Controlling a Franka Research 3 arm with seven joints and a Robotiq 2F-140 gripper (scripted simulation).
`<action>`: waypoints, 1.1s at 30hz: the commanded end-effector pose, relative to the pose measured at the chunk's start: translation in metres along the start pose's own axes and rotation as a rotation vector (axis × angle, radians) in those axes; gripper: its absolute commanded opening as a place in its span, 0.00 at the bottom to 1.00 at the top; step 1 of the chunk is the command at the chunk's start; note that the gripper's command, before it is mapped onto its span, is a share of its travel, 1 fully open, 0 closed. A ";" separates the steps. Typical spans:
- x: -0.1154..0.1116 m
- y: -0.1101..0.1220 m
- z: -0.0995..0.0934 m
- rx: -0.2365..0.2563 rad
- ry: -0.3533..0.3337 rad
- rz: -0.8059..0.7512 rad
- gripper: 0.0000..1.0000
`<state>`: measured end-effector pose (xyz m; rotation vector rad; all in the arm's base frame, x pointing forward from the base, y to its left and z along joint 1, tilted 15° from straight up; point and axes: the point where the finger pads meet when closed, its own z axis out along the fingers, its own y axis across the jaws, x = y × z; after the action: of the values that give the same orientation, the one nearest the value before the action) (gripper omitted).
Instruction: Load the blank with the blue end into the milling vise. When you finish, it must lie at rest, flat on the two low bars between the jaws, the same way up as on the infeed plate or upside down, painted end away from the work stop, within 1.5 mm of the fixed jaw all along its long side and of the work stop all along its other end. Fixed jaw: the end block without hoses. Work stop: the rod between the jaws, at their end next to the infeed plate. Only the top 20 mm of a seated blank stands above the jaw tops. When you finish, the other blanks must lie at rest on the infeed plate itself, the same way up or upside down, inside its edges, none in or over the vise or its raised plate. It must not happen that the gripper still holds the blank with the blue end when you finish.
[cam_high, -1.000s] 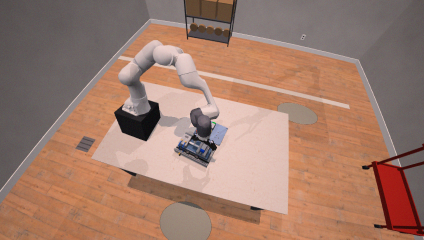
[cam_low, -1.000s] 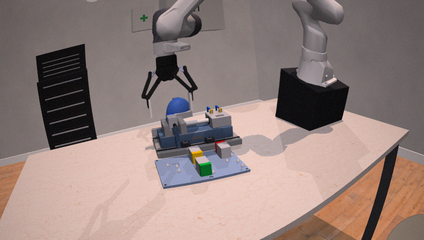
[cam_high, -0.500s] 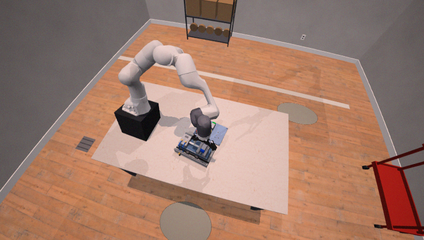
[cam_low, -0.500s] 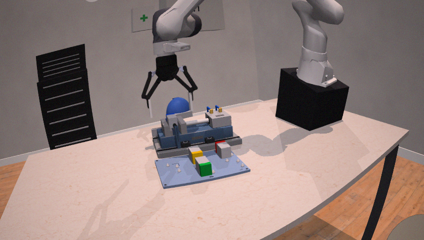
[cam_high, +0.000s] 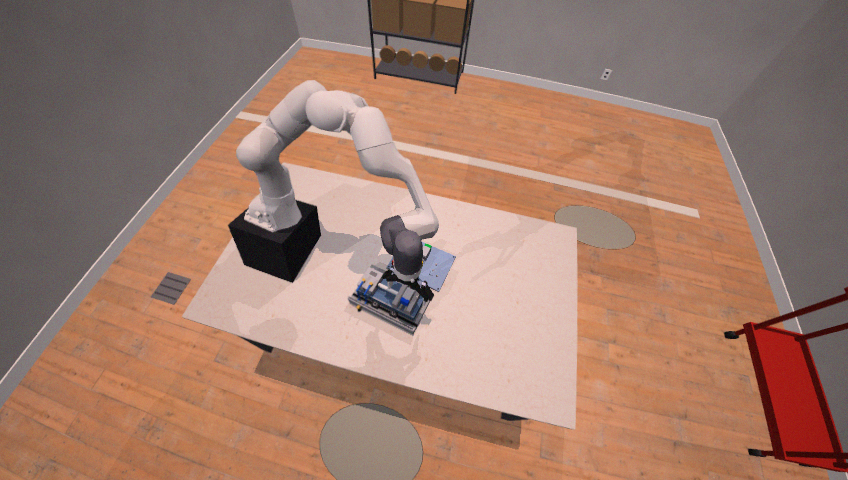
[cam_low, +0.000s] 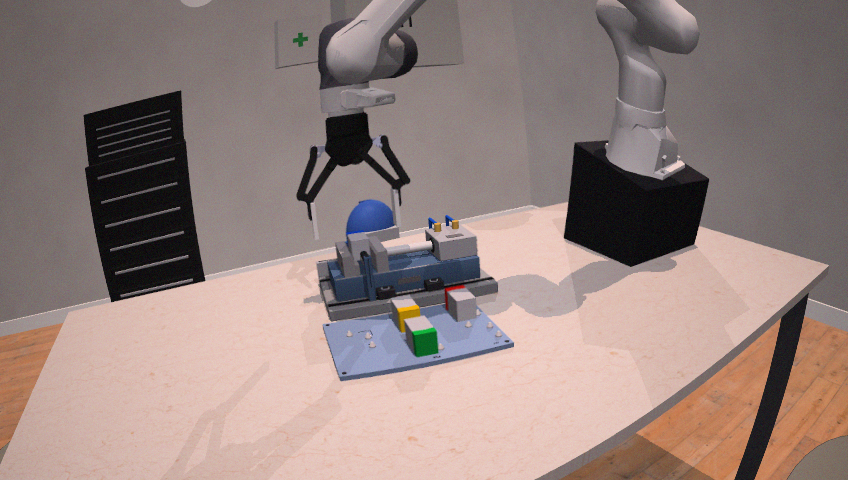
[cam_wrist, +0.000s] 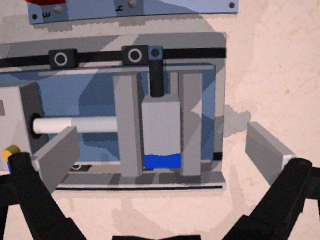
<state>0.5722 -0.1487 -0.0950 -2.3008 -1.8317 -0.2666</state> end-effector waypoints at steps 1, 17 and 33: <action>0.000 0.000 0.000 0.000 0.000 0.000 1.00; 0.000 0.000 -0.002 -0.002 0.000 0.000 1.00; 0.000 0.001 -0.004 -0.003 0.001 0.000 1.00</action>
<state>0.5728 -0.1491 -0.0924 -2.3030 -1.8311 -0.2709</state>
